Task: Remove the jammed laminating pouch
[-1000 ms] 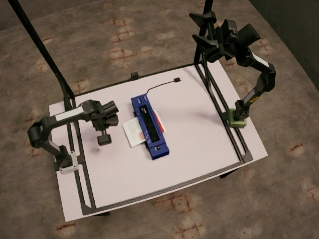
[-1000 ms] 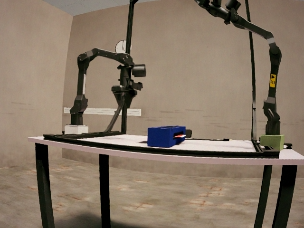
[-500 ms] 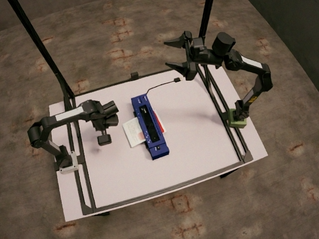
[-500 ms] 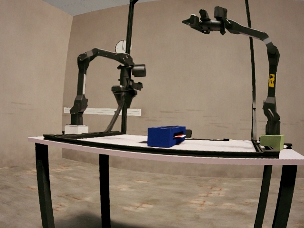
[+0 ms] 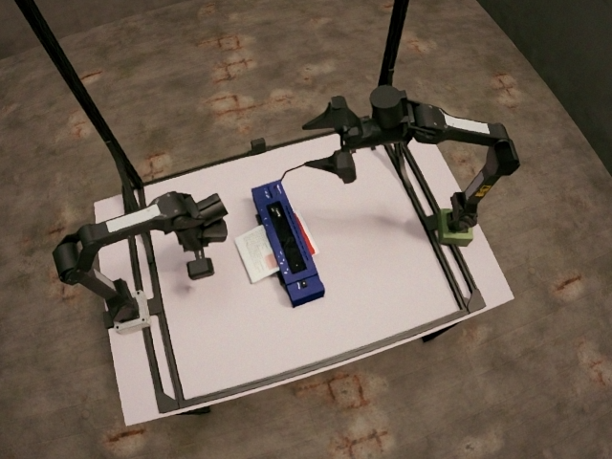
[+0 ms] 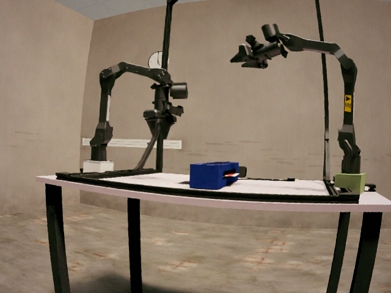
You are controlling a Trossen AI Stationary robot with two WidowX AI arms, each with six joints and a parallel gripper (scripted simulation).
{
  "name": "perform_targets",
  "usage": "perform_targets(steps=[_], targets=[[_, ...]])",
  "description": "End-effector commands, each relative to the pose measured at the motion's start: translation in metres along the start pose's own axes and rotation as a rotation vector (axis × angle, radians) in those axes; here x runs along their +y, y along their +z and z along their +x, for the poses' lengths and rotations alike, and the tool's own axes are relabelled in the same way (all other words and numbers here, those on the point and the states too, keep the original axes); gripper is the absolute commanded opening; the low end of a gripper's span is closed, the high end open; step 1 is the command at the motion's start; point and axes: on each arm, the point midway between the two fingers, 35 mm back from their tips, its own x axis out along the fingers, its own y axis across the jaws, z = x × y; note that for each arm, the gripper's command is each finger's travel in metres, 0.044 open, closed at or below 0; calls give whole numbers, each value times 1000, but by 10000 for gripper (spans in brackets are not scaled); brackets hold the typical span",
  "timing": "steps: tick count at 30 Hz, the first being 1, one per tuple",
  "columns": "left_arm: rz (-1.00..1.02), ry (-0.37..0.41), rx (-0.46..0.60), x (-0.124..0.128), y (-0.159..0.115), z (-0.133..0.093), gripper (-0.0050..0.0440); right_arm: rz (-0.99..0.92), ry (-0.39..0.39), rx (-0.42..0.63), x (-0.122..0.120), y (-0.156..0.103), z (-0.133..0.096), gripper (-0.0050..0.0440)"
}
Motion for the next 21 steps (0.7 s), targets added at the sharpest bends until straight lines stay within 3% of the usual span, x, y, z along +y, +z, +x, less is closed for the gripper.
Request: perform_targets(steps=[1,4,11,16,21], targets=[[14,-6,191,-3,-57,12,440,1,6,-24,0,2,-6,440],[26,-7,344,-5,-100,14,440,1,6,-24,0,2,-6,440],[19,-8,356,-3,-100,12,440,1,6,-24,0,2,-6,440],[42,-12,611,-5,-169,3,440,1,6,-24,0,2,-6,440],[69,-17,867,-6,-231,-20,440,1,6,-24,0,2,-6,440]])
